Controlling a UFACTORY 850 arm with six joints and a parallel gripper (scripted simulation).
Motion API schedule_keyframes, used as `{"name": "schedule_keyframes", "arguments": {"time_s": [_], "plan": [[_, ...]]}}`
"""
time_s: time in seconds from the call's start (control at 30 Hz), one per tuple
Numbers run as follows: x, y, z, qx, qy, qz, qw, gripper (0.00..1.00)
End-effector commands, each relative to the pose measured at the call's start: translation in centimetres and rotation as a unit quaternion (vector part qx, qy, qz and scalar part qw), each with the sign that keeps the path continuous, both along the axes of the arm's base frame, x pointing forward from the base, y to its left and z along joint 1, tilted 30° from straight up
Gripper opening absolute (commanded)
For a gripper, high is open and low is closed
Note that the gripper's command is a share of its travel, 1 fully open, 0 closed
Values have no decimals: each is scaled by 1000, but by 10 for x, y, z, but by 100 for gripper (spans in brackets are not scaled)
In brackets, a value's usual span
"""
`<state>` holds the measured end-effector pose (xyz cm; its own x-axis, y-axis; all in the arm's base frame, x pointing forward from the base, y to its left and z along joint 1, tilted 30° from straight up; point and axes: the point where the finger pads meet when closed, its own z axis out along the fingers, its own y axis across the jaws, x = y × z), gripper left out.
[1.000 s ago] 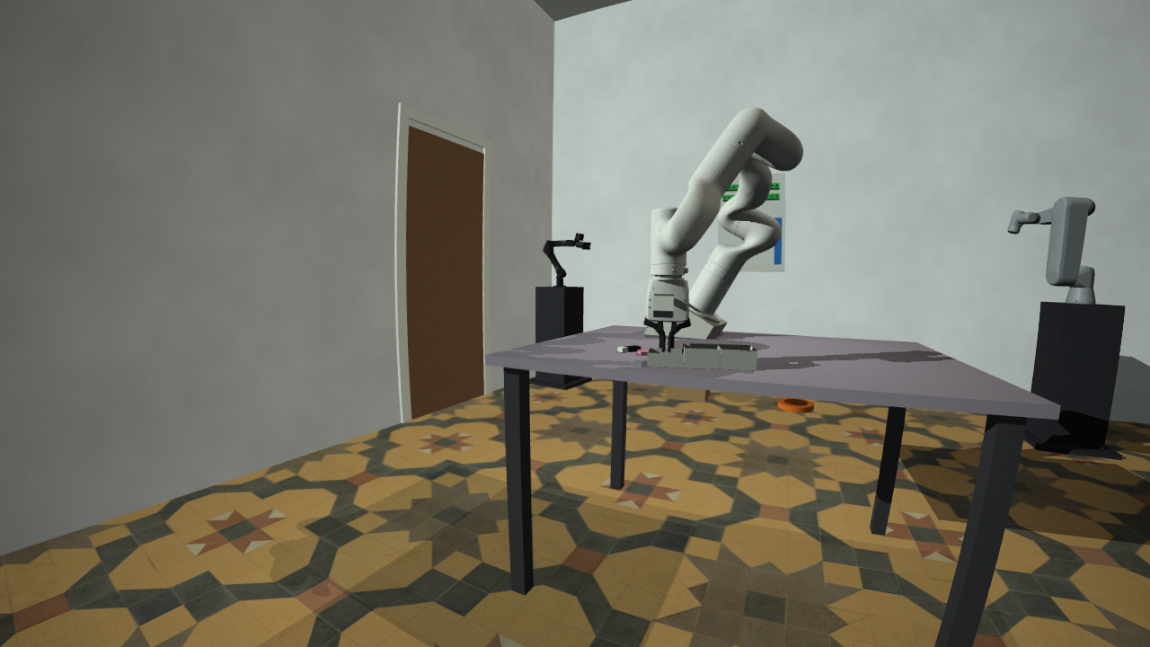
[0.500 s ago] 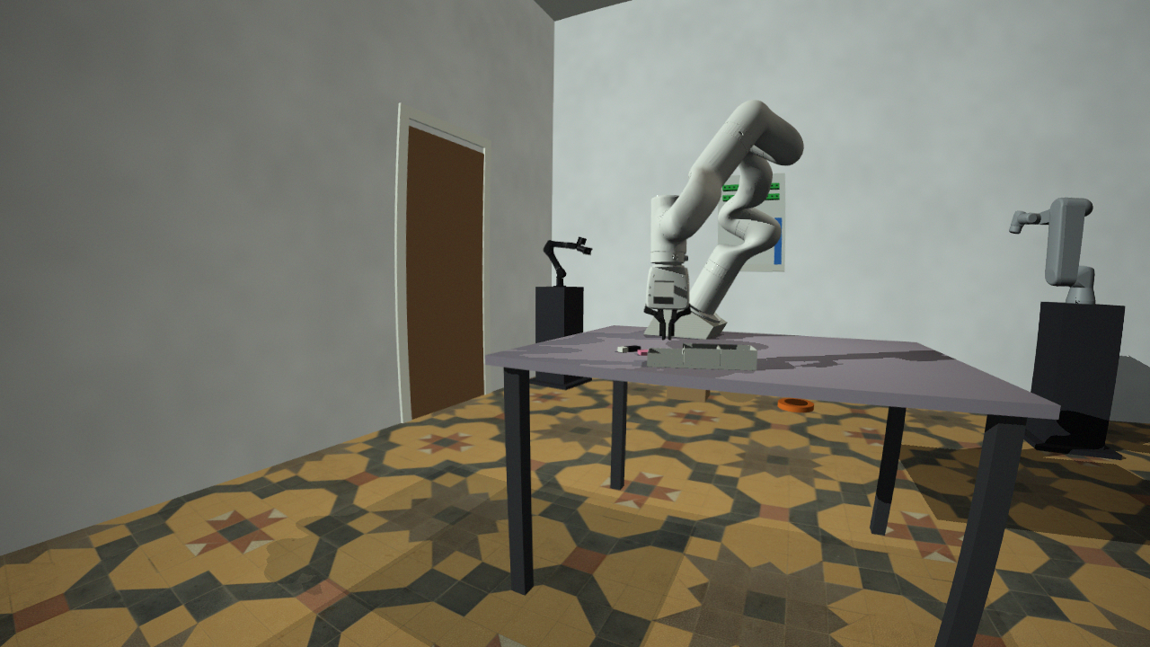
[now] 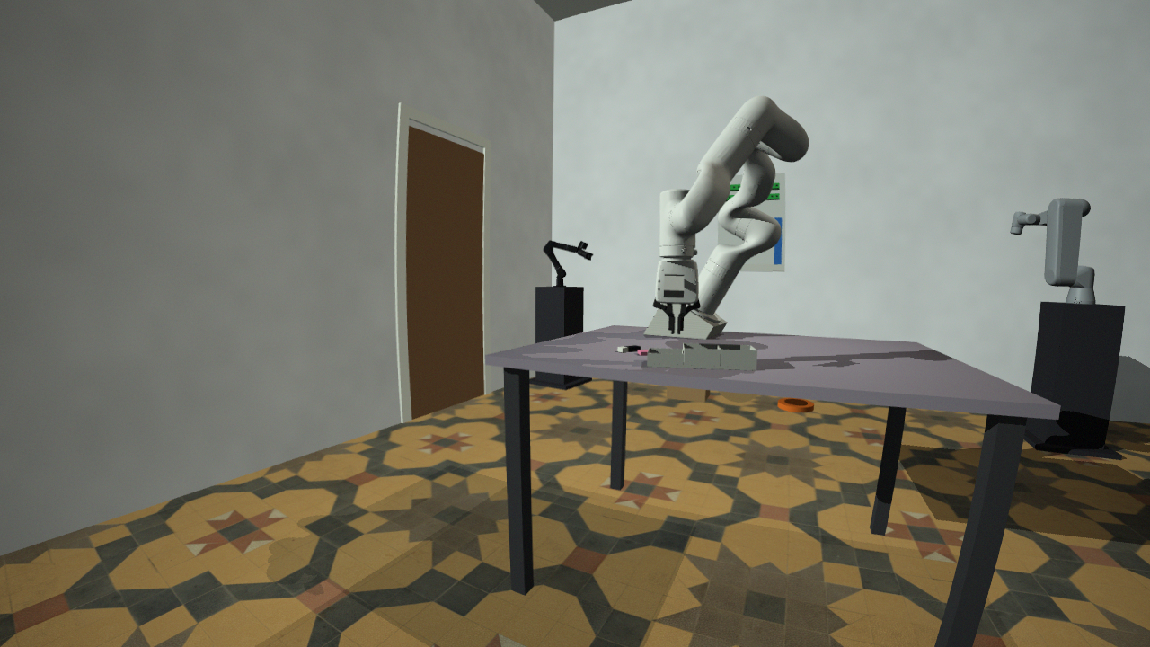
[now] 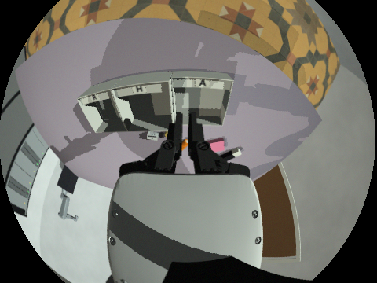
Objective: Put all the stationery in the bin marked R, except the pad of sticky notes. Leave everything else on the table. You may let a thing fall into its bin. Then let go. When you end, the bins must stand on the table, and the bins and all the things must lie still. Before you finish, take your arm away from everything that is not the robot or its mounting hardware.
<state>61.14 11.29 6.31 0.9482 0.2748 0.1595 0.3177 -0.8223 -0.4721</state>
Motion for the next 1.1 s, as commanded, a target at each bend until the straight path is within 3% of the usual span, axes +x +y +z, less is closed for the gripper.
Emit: {"name": "schedule_keyframes", "arguments": {"time_s": [0.0, 0.33, 0.57, 1.07], "plan": [[-5, 10, 7, 0, -1, -1, 1000, 7], [-27, 49, 29, 0, -1, -1, 1000, 7], [-27, 49, 29, 0, -1, -1, 1000, 7], [-27, 68, -6, 0, -1, -1, 1000, 7]]}}
